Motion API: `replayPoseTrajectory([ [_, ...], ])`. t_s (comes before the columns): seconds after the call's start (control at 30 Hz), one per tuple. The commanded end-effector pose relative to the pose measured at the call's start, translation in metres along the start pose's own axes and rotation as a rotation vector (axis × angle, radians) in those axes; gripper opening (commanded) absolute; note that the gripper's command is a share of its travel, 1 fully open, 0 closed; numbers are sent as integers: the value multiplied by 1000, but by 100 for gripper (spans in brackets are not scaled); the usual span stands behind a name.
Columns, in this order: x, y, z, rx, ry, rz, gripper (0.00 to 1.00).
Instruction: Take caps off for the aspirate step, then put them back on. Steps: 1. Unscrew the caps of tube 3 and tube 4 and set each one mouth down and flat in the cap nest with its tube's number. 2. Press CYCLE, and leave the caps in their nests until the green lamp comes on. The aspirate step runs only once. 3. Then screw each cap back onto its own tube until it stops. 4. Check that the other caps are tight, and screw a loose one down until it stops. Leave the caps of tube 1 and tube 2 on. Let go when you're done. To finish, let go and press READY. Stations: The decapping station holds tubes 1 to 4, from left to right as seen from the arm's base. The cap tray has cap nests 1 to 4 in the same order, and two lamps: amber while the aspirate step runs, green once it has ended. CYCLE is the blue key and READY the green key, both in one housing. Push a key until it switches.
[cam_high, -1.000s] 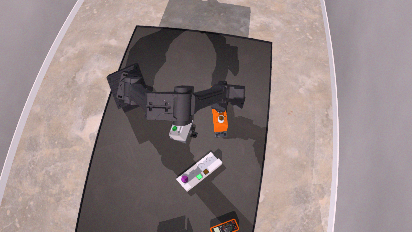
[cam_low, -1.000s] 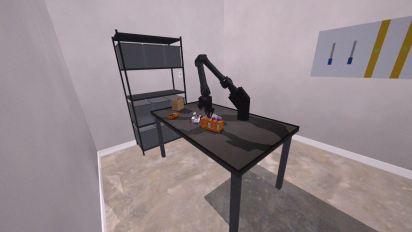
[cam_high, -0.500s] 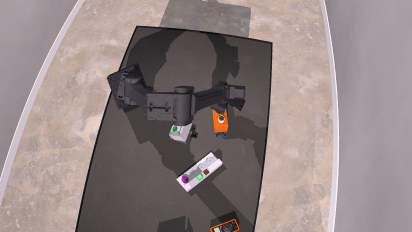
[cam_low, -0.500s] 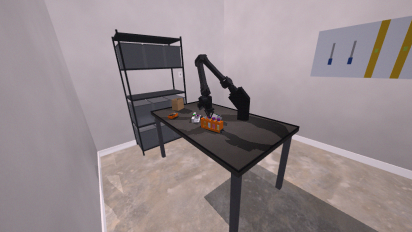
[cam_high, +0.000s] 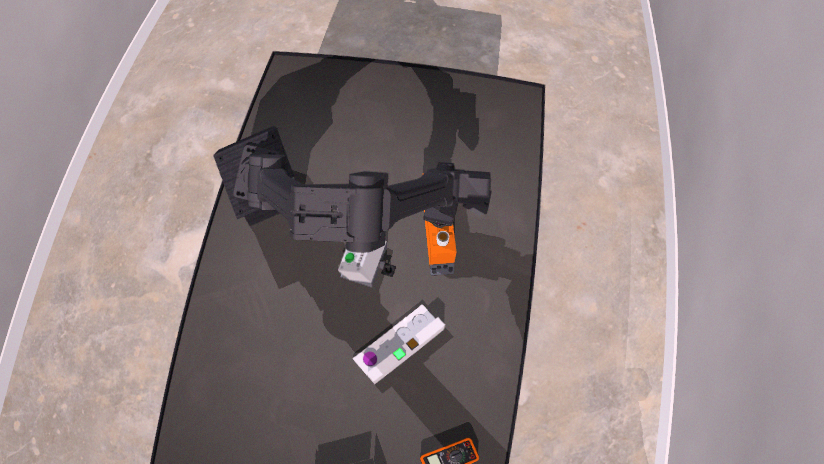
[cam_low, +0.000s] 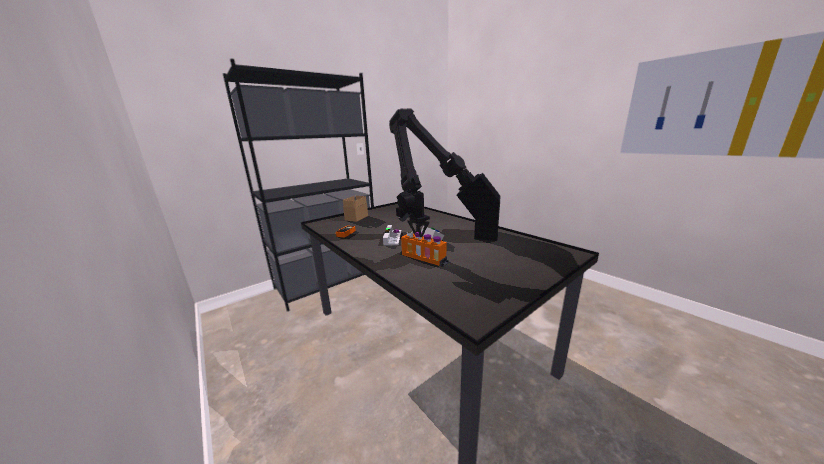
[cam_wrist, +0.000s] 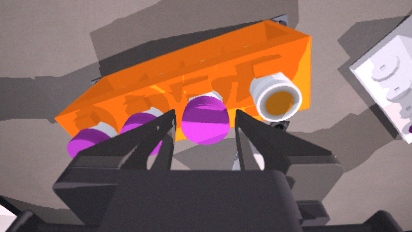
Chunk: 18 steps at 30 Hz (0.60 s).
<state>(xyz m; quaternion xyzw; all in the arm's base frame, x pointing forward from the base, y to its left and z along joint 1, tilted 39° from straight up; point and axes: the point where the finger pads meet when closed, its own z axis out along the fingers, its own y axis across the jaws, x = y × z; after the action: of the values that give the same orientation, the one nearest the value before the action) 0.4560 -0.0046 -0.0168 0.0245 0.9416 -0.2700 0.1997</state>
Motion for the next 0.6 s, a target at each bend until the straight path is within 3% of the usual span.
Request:
replayPoseTrajectory([
  [0.0, 7, 8, 2, -4, 14, -236, 49],
  [0.17, 6, 8, 2, -5, 9, -433, 49],
  [0.23, 6, 8, 2, -5, 9, -433, 49],
  [0.57, 2, 8, 1, -7, 7, -831, 49],
])
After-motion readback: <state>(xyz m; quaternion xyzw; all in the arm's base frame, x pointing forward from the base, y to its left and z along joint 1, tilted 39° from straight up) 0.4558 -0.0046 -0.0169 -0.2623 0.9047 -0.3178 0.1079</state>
